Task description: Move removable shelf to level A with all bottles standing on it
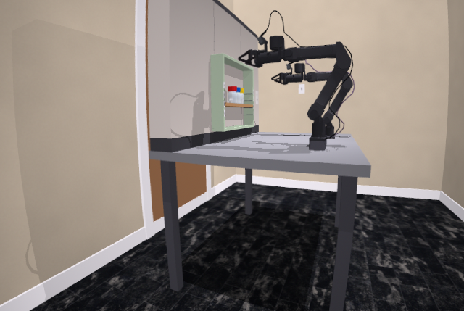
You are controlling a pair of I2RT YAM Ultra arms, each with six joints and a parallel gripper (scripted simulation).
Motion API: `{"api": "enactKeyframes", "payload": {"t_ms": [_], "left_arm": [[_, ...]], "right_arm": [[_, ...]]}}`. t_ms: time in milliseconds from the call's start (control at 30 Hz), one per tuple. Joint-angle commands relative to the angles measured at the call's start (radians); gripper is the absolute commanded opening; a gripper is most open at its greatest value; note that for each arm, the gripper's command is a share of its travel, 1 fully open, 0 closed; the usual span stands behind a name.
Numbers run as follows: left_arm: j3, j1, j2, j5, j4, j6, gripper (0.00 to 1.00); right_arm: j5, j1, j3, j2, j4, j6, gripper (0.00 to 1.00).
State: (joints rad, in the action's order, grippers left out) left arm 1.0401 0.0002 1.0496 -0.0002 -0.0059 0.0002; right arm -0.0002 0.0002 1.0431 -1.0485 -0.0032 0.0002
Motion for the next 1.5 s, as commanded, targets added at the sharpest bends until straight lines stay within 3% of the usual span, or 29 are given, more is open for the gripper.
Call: {"api": "enactKeyframes", "payload": {"t_ms": [0,533,1467], "left_arm": [[0.013,0.0,-0.008,0.0,-0.003,0.0,1.0],[0.013,0.0,-0.008,0.0,-0.003,0.0,1.0],[-0.17,-0.043,-0.068,-0.043,0.102,0.255,1.0]], "right_arm": [[0.0,0.0,0.011,0.008,-0.004,0.0,1.0],[0.0,0.0,0.011,0.008,-0.004,0.0,1.0],[0.071,0.066,-0.124,0.035,0.084,-0.255,1.0]]}}
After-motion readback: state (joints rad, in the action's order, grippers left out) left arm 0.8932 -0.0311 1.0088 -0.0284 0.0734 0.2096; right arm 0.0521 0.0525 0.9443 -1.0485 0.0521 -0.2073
